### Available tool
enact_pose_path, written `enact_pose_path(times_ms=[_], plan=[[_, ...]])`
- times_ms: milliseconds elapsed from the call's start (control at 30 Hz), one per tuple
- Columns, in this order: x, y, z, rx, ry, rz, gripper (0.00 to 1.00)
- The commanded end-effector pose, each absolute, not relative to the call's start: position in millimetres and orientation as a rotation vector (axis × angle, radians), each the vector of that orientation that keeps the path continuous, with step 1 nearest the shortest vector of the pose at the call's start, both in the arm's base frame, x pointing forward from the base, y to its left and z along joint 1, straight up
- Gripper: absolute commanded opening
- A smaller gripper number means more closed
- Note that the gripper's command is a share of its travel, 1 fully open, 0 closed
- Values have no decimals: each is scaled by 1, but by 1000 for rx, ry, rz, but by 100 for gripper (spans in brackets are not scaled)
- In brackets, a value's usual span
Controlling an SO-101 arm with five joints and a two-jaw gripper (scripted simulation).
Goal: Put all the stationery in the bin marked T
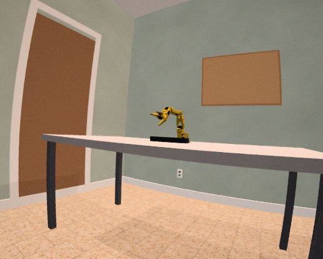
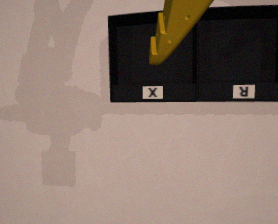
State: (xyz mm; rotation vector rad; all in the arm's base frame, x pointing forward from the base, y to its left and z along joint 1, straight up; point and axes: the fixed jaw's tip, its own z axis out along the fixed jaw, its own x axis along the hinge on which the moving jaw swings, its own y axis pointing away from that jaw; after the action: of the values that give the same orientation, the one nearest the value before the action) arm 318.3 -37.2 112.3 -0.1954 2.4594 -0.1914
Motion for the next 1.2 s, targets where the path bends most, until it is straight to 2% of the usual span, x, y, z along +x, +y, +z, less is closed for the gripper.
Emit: enact_pose_path(times_ms=[0,900,1167], plan=[[324,-41,128,-186,2391,-214,100],[324,-41,132,-185,2379,-216,100],[325,-41,118,-188,2424,-206,100]])
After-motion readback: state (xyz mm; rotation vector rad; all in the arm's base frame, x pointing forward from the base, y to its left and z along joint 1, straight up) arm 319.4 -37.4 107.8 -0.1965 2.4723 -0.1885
